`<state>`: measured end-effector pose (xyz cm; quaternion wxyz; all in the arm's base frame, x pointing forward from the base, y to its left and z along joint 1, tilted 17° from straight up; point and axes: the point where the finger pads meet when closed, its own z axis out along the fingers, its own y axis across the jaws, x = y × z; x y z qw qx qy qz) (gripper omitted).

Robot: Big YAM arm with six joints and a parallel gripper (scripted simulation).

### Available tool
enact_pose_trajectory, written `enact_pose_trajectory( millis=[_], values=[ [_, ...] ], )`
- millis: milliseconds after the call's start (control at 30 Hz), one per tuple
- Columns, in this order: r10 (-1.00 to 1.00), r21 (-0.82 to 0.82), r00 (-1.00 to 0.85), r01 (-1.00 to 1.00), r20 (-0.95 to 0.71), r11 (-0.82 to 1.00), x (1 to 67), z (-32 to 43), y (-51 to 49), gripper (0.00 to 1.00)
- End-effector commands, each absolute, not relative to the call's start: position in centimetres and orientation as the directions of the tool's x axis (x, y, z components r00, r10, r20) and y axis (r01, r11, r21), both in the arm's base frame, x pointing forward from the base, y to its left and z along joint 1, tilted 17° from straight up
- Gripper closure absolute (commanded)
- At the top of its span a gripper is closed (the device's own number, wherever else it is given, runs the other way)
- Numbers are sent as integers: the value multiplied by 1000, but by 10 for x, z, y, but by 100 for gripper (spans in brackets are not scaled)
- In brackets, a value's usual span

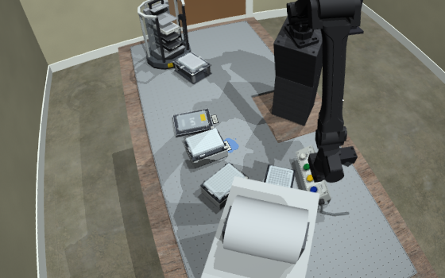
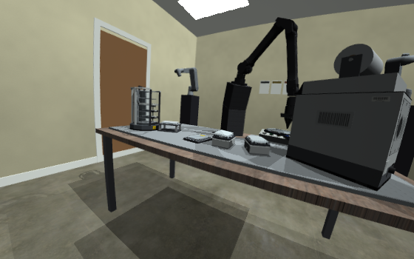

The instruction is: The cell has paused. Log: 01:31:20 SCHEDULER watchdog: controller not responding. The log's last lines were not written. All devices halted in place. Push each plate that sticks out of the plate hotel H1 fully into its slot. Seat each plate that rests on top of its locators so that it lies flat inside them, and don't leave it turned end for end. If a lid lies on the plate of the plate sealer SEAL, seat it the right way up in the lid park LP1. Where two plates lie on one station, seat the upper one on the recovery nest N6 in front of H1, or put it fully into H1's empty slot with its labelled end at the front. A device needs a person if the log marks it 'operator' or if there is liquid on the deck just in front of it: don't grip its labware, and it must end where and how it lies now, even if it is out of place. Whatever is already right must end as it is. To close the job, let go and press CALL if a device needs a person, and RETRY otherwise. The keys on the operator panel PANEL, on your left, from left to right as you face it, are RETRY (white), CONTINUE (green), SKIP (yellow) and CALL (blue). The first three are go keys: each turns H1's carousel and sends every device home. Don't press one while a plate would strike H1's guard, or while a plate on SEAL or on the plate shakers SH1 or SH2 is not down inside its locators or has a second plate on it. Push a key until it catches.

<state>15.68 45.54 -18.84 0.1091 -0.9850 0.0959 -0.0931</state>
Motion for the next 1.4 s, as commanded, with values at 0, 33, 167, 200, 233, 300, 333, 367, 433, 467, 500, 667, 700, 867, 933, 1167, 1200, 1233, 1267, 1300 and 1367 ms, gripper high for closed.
enact_pose_trajectory(
  millis=[0,33,167,200,233,300,333,367,433,467,500,667,700,867,933,1167,1200,1233,1267,1300,1367],
  values=[
    [-212,-243,964,-169,163,-955,166,-197,462,100],
    [-212,-243,964,-169,163,-955,167,-198,463,100],
    [-212,-243,964,-169,163,-955,168,-203,464,100],
    [-212,-242,964,-169,163,-955,168,-204,464,100],
    [-212,-242,964,-169,163,-955,168,-204,464,100],
    [-211,-237,964,-170,162,-957,168,-206,463,100],
    [-212,-242,964,-169,163,-955,169,-207,465,100],
    [-212,-242,964,-169,163,-955,169,-208,465,100],
    [-212,-242,964,-169,163,-955,170,-211,465,100],
    [-212,-242,964,-169,163,-955,170,-212,465,100],
    [-212,-242,964,-169,163,-955,170,-213,466,100],
    [-212,-241,964,-169,163,-956,171,-220,466,100],
    [-212,-241,964,-169,163,-956,172,-221,466,100],
    [-211,-235,964,-170,162,-957,172,-226,466,100],
    [-212,-241,964,-169,163,-956,173,-228,468,100],
    [-210,-243,964,-167,162,-956,168,-223,470,100],
    [-210,-243,964,-167,162,-956,168,-223,470,100],
    [-210,-243,964,-167,162,-956,168,-223,470,100],
    [-210,-243,964,-167,162,-956,168,-223,470,100],
    [-210,-243,964,-167,162,-956,168,-223,470,100],
    [-210,-243,964,-167,162,-956,168,-223,470,100]
  ],
)
